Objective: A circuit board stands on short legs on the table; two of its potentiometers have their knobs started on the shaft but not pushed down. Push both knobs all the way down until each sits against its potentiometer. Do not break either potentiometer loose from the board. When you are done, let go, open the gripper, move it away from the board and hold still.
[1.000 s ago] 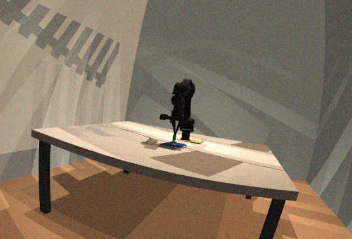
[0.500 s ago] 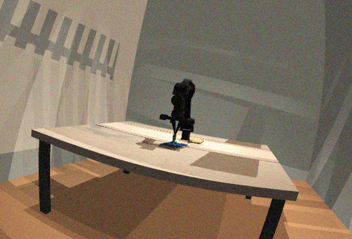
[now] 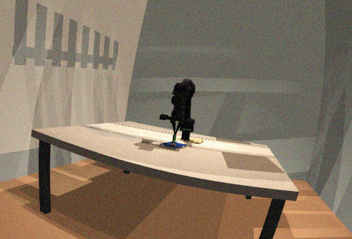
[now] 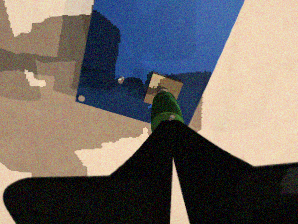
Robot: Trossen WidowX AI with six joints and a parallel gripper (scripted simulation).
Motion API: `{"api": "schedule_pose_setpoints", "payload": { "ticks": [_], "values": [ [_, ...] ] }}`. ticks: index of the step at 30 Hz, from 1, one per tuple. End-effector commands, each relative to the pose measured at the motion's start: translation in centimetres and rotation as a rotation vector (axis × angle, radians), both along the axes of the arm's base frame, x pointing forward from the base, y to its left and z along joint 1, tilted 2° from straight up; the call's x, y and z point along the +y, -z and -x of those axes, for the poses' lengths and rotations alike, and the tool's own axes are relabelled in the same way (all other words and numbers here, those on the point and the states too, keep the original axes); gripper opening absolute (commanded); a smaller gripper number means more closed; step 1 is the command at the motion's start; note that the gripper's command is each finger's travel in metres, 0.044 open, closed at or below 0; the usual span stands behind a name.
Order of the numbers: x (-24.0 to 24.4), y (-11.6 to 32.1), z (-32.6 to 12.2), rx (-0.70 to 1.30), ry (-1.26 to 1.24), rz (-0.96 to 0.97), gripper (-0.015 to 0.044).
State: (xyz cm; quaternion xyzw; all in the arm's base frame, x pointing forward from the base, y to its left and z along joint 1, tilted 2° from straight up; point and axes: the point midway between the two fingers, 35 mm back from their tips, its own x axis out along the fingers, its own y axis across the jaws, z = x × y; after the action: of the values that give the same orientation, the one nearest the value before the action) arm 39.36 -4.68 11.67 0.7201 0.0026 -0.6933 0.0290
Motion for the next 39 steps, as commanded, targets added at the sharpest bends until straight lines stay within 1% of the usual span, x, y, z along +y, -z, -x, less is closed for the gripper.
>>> {"api": "schedule_pose_setpoints", "payload": {
  "ticks": [1,39],
  "values": [
    [-0.2,1.1,-0.1,0.011,0.005,0.005,0.0000],
    [-0.2,2.2,-0.1,0.011,0.005,0.005,0.0000]
  ]
}}
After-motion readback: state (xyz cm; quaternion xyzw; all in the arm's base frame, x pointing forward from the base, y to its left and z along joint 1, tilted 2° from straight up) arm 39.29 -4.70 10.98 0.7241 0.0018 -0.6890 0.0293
